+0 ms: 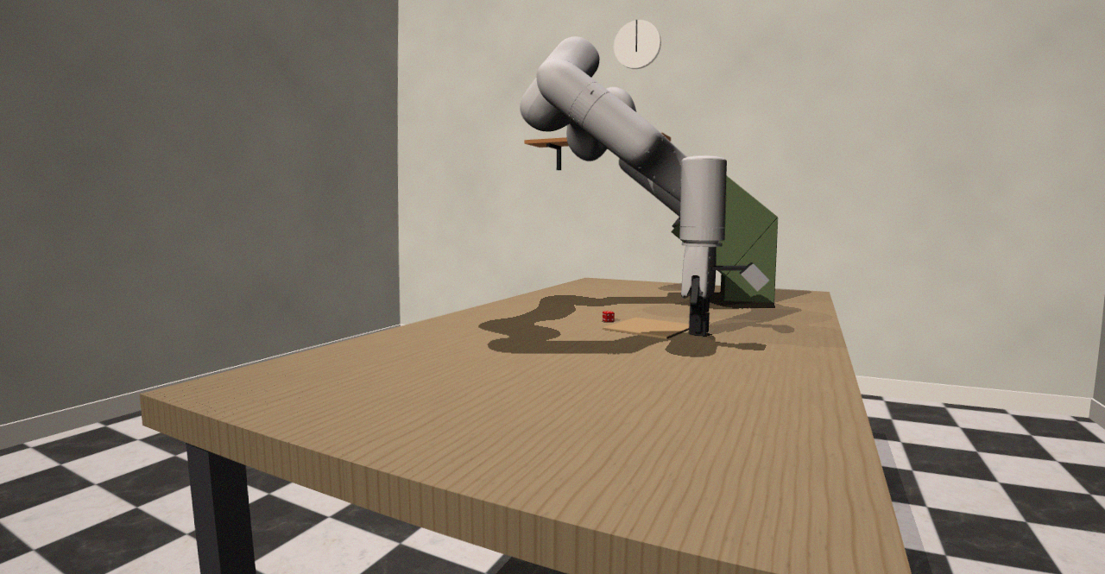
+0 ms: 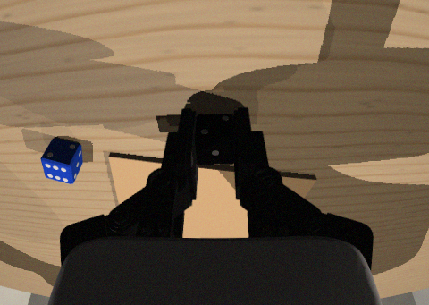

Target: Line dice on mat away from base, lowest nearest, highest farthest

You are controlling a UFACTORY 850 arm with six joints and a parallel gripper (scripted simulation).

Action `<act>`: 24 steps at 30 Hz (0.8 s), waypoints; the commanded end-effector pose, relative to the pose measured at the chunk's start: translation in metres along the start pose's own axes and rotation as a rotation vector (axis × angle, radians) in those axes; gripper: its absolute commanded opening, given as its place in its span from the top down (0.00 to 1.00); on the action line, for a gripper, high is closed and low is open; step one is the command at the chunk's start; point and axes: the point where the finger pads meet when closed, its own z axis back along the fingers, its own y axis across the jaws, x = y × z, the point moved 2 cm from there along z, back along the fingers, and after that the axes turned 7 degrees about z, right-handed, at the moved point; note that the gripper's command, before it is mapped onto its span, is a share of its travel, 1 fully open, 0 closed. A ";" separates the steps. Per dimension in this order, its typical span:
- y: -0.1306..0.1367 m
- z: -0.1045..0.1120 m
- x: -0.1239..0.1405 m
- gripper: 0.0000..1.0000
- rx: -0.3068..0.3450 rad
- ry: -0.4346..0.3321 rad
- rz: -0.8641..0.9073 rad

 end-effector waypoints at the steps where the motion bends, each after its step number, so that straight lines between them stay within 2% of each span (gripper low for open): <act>1: 0.001 0.001 0.000 0.85 0.001 0.000 0.000; 16: 0.001 0.001 0.000 0.85 0.001 0.000 0.000; 21: 0.001 0.008 0.000 0.85 0.001 0.000 0.000; 24: 0.001 0.023 0.000 0.85 0.001 0.000 0.000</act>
